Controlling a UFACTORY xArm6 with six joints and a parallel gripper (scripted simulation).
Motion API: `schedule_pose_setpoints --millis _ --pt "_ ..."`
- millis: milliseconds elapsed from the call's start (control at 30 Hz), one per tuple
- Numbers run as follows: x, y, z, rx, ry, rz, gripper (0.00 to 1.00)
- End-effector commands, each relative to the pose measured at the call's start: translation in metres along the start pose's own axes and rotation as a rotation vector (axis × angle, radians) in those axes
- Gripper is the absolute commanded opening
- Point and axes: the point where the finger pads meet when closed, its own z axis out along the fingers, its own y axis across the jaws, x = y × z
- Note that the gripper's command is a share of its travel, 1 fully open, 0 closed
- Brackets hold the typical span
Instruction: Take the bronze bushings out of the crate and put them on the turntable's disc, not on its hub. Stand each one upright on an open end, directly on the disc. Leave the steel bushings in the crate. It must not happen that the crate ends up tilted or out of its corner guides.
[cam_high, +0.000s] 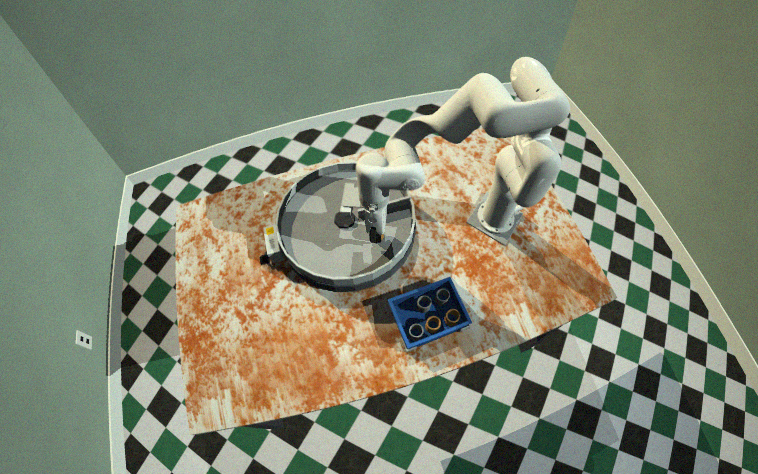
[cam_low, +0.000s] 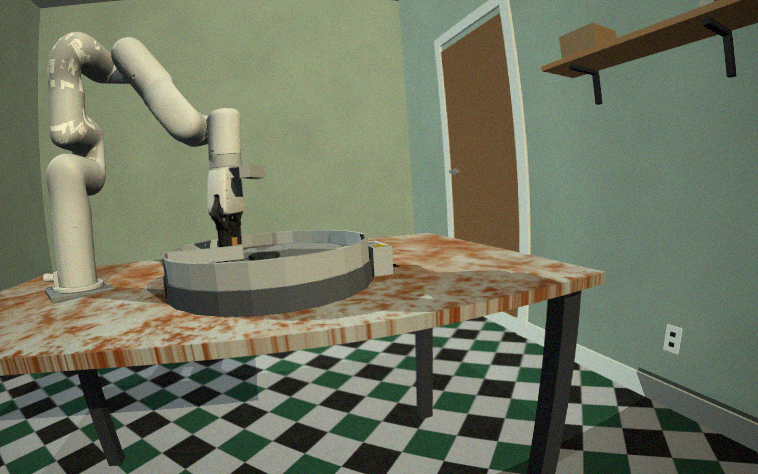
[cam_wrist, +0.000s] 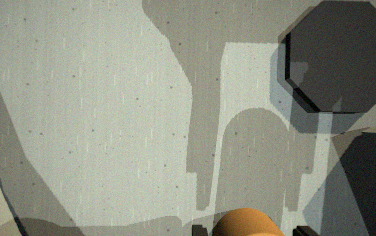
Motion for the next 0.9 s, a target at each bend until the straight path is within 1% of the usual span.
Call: schedule_pose_setpoints --millis 0,300,400,667,867 --pt "0.001 0.0 -0.001 0.001 0.004 0.0 0.49" --pt "0.001 0.0 -0.003 0.001 0.004 0.0 0.49" --pt "0.001 0.0 -0.011 0.001 0.004 0.0 0.49" --pt "0.001 0.0 -0.043 0.001 0.004 0.0 0.49" --pt "0.001 0.0 -0.047 0.001 0.004 0.0 0.49"
